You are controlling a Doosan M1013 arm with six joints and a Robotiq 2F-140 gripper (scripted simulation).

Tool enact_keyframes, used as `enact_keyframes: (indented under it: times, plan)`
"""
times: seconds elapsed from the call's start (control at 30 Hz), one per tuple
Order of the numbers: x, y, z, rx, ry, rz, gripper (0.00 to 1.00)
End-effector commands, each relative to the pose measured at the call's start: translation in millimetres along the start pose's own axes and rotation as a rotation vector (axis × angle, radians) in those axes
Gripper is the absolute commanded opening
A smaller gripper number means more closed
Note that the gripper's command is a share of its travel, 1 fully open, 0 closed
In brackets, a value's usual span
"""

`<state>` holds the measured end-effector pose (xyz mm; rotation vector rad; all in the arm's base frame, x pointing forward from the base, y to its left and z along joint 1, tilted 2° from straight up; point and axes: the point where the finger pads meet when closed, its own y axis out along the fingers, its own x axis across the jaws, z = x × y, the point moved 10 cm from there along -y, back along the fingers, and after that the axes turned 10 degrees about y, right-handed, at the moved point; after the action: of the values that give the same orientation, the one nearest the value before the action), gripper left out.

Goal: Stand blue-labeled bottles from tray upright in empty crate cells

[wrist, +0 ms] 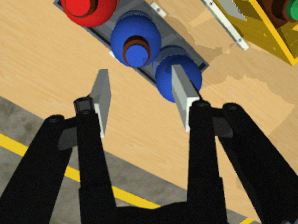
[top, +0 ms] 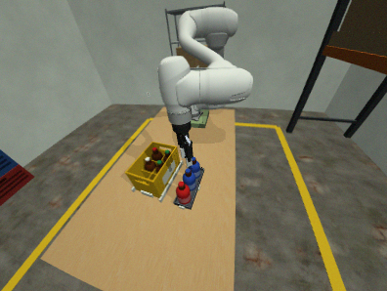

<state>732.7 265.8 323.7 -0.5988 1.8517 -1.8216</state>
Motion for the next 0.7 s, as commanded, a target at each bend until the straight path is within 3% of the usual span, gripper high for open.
enact_keyframes:
  times: [0.0, 0.67]
  plan:
    - [0, 1, 0, 0.0, 0.0, 0.0, 0.38]
    - [0, 20, 0, 0.0, 0.0, 0.0, 0.38]
